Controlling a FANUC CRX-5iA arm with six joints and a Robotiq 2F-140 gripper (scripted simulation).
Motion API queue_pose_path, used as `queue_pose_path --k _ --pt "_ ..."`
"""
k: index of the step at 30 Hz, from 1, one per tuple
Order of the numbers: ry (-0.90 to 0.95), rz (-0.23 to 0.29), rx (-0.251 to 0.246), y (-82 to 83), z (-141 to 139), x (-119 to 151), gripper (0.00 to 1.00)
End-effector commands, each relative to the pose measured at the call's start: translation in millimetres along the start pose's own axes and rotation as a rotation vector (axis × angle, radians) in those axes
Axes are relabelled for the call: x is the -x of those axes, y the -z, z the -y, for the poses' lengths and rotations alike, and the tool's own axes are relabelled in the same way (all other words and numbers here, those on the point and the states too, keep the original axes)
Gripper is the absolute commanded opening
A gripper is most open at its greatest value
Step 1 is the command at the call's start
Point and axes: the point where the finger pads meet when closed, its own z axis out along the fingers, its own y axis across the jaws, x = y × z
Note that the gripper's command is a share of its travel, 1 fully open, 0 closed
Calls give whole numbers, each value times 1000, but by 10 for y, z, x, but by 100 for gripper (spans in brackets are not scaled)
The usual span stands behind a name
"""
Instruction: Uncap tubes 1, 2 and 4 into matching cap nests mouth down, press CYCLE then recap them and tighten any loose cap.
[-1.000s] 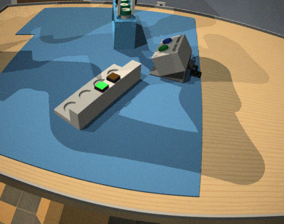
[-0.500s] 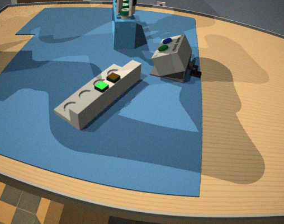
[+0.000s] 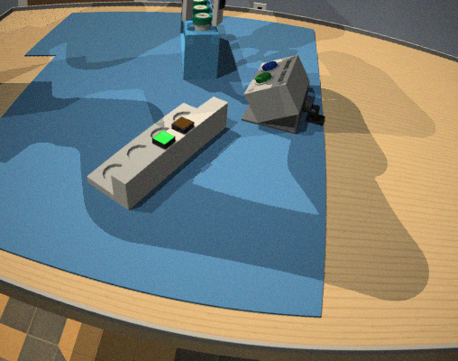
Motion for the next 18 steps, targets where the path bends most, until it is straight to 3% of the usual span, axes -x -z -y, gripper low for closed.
queue_pose_path --k 1,4,8,10,13,18 --pt "245 0 0 6 2 0 35" --pt "328 0 0 6 2 0 35" --pt "578 0 0 6 2 0 35" --pt "578 0 0 6 2 0 35" --pt "811 -2 -1 6 2 0 35" --pt "1042 0 0 6 2 -2 35"
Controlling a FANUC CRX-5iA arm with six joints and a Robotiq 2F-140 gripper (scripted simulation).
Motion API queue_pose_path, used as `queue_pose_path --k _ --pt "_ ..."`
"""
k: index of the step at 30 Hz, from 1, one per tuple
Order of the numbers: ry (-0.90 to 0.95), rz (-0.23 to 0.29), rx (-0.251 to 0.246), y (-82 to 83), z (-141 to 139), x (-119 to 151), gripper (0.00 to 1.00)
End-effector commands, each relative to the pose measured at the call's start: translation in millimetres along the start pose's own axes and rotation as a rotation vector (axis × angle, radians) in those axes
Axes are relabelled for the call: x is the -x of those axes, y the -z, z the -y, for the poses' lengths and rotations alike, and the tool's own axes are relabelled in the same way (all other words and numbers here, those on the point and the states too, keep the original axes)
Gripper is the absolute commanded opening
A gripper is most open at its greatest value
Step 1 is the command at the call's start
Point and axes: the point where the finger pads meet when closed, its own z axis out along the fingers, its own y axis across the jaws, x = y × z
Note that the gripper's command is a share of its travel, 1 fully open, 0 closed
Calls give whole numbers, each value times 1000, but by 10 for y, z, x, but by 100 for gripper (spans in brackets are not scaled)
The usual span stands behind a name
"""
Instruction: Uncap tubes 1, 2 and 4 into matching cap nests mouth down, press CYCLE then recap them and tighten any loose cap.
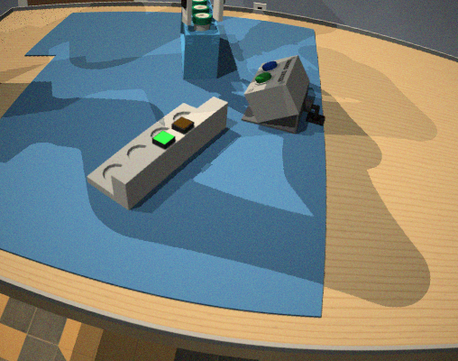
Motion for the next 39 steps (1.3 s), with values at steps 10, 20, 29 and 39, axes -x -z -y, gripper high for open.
queue_pose_path --k 10,20,29,39 --pt "221 52 -11 1 -4 -7 0" --pt "221 52 -11 1 -4 -7 0" --pt "-29 53 -4 -2 -4 -7 0" --pt "-528 53 9 -7 -4 -7 0"
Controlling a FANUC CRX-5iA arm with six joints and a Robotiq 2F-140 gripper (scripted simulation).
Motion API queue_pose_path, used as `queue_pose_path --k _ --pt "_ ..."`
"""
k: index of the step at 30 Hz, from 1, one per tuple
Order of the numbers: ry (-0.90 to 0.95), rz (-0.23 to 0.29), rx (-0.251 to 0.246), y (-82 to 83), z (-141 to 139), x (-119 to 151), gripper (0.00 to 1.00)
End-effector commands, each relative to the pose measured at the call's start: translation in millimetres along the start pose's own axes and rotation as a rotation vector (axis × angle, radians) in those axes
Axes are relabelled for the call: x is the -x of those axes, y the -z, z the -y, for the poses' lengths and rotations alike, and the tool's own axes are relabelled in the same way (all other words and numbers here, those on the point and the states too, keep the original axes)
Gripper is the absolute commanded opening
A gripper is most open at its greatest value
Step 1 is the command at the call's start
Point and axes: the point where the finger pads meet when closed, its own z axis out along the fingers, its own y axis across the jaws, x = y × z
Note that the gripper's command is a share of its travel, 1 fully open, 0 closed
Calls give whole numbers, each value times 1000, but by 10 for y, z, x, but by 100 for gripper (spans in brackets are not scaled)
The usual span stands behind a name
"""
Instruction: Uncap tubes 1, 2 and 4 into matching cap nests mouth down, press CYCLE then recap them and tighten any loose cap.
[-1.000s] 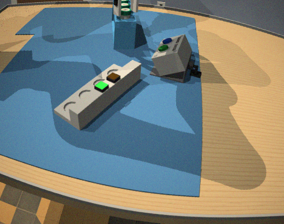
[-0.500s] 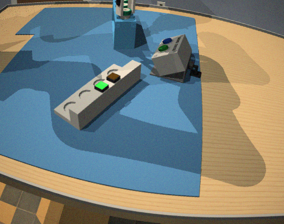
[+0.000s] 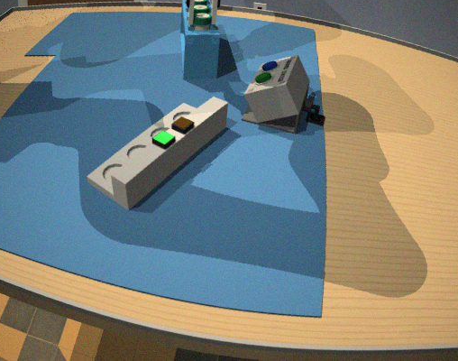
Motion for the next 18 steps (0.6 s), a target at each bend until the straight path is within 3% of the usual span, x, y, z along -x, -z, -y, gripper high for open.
queue_pose_path --k 1,4,8,15,16,18 --pt "-252 -36 1 -3 0 1 0" --pt "-302 -36 0 -3 0 1 0" --pt "-499 -36 -4 -5 0 1 0" --pt "-499 -36 -4 -5 0 1 0" --pt "-499 -36 -4 -5 0 1 35" --pt "-499 -36 -4 -5 0 1 35"
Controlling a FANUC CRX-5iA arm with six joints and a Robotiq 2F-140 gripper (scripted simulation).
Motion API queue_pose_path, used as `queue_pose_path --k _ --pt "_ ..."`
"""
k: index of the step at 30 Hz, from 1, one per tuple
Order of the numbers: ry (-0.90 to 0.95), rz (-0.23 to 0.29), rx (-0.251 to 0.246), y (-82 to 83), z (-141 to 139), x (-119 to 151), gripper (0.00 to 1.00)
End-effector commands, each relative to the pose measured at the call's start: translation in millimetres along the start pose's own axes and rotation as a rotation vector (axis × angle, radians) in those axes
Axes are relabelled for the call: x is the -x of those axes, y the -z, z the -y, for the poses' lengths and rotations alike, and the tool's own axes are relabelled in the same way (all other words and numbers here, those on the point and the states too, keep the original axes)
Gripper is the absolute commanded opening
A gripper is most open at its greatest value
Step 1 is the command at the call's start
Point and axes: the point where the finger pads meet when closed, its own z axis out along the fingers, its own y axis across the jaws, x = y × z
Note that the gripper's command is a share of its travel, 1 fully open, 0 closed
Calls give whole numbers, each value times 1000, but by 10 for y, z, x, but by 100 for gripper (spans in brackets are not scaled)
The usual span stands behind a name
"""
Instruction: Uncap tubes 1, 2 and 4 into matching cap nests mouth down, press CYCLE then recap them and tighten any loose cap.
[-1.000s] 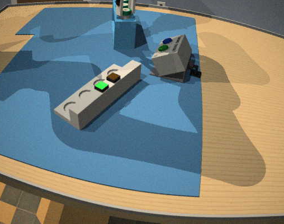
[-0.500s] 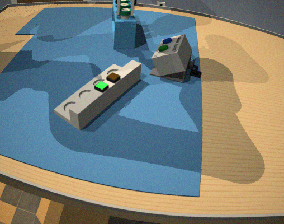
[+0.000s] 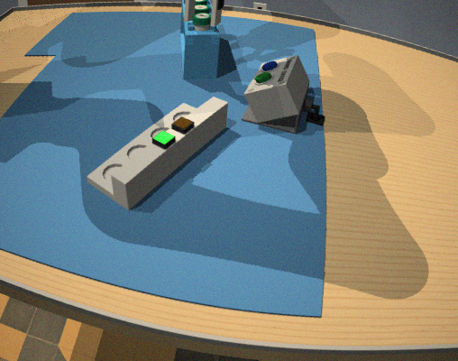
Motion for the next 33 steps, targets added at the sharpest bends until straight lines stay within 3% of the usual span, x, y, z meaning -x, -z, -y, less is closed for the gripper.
queue_pose_path --k 1,10,13,18,20,22,25,30,33 --pt "-2 -16 -6 0 -3 -6 35" --pt "-2 -16 -6 0 -3 -6 35" --pt "248 -17 -4 5 -4 -6 35" --pt "478 -18 -3 5 -4 -6 35" --pt "478 -18 -3 5 -4 -6 35" --pt "665 -17 -1 5 -4 -6 35" --pt "748 -18 0 5 -4 -6 35" --pt "1043 -18 3 5 -3 -6 35" --pt "1045 -18 3 5 -2 -6 35"
